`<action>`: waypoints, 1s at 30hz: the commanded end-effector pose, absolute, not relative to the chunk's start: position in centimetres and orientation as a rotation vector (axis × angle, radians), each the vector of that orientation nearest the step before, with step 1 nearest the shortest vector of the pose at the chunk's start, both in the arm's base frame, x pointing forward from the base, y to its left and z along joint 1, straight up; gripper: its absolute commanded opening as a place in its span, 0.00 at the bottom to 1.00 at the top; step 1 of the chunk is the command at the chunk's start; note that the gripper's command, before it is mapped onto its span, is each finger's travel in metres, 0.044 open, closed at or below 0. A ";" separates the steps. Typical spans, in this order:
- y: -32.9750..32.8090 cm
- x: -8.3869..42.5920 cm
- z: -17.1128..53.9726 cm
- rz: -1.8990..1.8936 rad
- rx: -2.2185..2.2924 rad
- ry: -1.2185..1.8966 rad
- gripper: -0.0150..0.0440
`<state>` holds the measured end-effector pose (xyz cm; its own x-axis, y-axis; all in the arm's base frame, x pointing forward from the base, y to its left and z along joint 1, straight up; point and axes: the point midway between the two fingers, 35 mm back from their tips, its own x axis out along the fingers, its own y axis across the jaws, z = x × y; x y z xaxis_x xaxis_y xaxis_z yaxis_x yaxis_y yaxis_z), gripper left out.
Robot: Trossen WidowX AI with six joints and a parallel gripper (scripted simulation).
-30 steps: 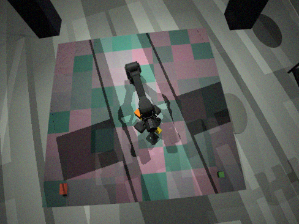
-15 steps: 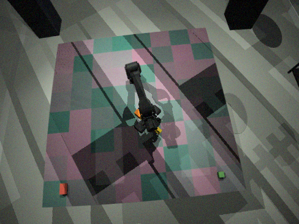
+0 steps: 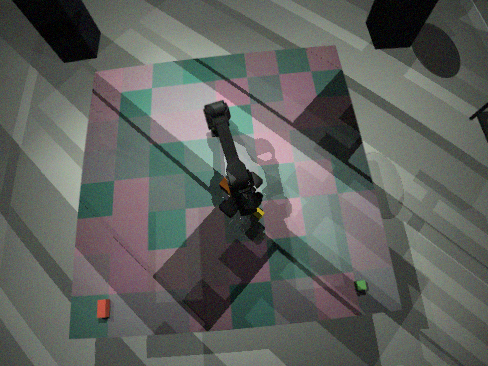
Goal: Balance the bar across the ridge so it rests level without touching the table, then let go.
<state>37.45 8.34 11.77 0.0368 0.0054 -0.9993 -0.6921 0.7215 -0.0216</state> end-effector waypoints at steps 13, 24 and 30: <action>8.3 37.4 11.8 0.588 -0.602 1.450 1.00; 8.3 37.1 20.9 0.575 -0.604 1.388 1.00; 8.2 36.9 21.7 0.574 -0.605 1.382 1.00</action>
